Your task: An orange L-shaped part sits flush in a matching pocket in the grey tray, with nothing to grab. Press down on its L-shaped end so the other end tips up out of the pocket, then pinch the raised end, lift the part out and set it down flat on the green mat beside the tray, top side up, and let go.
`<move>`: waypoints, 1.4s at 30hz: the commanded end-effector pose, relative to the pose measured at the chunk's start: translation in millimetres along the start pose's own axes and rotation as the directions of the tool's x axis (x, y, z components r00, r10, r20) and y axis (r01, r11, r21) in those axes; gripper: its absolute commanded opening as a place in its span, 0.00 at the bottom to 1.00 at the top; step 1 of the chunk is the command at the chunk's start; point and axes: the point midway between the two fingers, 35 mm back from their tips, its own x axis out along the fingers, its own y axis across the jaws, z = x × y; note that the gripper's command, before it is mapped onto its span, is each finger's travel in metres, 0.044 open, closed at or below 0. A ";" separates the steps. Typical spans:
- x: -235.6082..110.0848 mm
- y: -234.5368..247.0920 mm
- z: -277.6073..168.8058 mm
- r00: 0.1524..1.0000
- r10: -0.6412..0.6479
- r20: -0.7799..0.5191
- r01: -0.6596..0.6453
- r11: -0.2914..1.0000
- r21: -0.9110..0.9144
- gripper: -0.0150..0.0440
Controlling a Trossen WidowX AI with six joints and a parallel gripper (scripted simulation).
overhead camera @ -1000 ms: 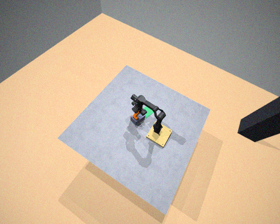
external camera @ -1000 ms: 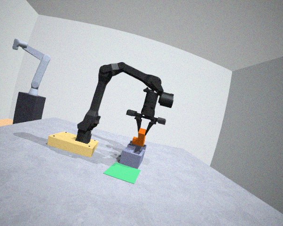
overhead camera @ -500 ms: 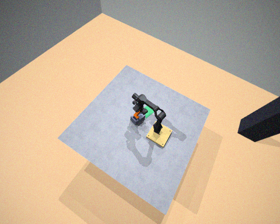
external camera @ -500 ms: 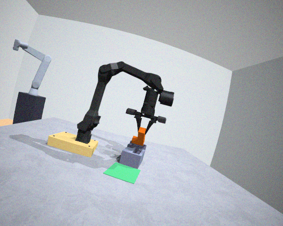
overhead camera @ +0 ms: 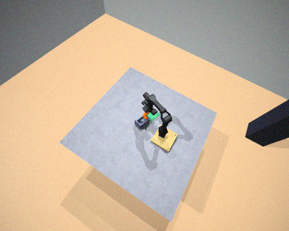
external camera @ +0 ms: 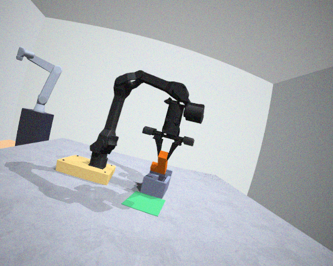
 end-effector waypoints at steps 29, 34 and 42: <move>6.8 10.0 -91.8 1.000 0.004 -0.011 -0.004 1.000 -0.004 0.25; 14.7 10.0 -92.0 1.000 0.003 -0.011 -0.004 1.000 -0.004 0.25; 27.2 9.9 -92.1 1.000 0.003 -0.011 -0.003 1.000 -0.004 0.25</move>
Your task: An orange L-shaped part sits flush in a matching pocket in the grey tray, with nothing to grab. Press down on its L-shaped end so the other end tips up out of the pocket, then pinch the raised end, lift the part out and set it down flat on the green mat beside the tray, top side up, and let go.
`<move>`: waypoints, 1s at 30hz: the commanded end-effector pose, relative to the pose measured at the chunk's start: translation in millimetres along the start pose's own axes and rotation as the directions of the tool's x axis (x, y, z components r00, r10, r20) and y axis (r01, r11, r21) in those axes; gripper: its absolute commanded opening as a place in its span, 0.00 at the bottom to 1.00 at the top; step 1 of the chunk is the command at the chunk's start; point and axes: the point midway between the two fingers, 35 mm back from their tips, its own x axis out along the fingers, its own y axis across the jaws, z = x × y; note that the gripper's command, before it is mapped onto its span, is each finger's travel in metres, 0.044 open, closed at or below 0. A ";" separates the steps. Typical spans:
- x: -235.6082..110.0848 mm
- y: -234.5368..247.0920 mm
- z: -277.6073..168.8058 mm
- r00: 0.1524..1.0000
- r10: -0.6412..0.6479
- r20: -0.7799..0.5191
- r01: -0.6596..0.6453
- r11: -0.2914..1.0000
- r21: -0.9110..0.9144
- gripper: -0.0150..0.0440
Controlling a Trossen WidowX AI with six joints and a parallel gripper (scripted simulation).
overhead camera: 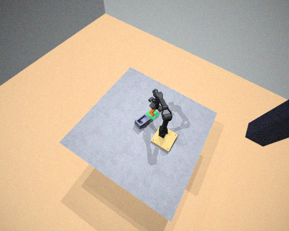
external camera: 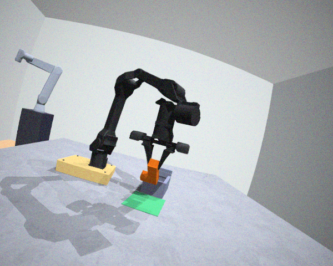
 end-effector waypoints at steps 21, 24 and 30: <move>37.9 0.9 0.0 1.000 0.004 0.000 -0.004 1.000 -0.003 0.25; 42.5 0.9 0.0 1.000 0.004 0.000 -0.004 1.000 -0.003 0.25; 51.8 1.0 0.0 1.000 0.004 0.000 -0.004 1.000 -0.003 0.25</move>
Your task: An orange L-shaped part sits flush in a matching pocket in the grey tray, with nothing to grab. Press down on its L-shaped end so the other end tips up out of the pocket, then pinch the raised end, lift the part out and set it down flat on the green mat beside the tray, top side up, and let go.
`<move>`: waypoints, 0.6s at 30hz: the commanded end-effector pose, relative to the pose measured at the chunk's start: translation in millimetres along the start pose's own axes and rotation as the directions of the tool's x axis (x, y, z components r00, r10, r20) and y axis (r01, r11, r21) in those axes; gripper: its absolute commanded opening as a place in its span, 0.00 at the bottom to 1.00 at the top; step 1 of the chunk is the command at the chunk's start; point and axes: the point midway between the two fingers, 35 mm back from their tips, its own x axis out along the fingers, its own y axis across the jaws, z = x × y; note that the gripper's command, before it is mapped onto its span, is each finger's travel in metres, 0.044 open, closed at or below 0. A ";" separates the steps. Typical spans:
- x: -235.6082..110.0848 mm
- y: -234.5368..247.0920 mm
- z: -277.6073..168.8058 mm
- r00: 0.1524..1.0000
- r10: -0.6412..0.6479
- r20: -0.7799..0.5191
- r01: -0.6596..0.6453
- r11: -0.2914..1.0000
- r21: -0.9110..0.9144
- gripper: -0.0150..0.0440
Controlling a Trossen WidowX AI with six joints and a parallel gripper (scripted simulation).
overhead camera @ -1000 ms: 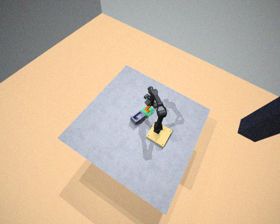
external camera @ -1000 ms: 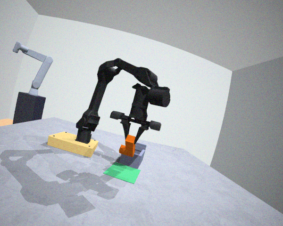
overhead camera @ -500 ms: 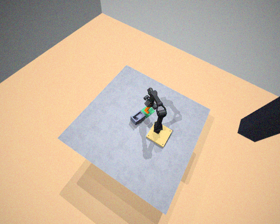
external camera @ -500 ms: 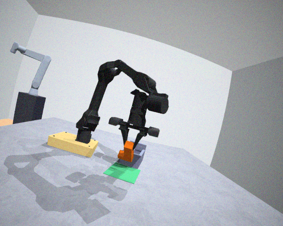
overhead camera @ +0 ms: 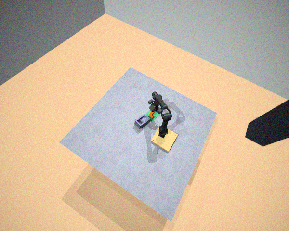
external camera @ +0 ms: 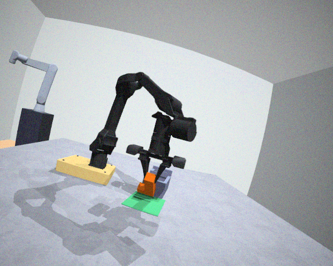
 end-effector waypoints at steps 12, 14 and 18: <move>14.5 1.4 0.4 1.000 0.007 0.001 -0.007 1.000 0.006 0.25; 14.7 1.4 0.4 1.000 0.007 0.001 -0.007 1.000 0.006 0.25; 14.7 1.4 0.4 1.000 0.007 0.001 -0.007 1.000 0.006 0.25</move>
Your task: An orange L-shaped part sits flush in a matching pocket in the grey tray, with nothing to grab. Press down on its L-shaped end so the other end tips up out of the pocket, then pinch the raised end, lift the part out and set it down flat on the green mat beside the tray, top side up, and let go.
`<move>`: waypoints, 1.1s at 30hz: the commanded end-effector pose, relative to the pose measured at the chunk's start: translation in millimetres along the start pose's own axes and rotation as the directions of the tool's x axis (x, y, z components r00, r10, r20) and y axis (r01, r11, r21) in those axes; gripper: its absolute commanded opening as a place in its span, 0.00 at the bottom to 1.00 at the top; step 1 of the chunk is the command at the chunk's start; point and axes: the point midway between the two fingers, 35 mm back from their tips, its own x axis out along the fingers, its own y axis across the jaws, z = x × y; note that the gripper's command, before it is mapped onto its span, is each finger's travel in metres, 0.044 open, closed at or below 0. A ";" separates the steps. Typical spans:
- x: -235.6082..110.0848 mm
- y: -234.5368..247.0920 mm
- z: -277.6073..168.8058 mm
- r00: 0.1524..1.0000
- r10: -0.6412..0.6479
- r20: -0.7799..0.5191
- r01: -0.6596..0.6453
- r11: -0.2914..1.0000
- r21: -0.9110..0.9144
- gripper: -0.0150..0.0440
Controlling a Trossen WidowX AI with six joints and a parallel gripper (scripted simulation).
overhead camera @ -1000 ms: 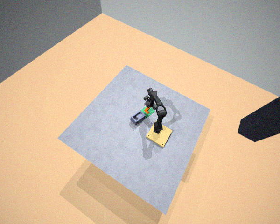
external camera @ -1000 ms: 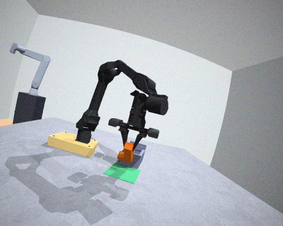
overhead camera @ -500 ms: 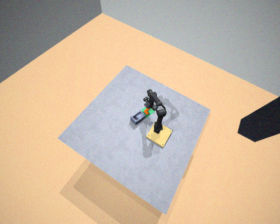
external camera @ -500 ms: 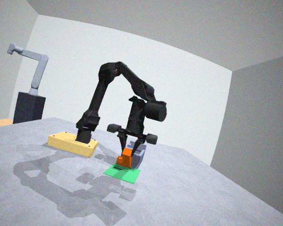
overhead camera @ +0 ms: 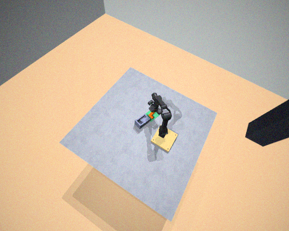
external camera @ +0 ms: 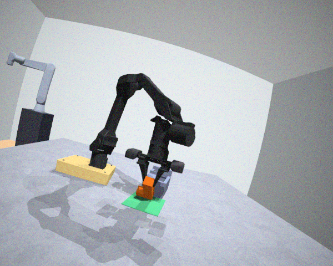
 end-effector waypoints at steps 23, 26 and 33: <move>-67.9 -2.6 -1.4 1.000 0.001 -0.002 -0.001 1.000 0.004 0.93; -89.0 -0.1 -0.1 1.000 0.001 -0.002 -0.001 1.000 0.005 0.93; -85.8 -3.3 -1.1 1.000 -0.016 -0.008 0.016 1.000 0.009 0.93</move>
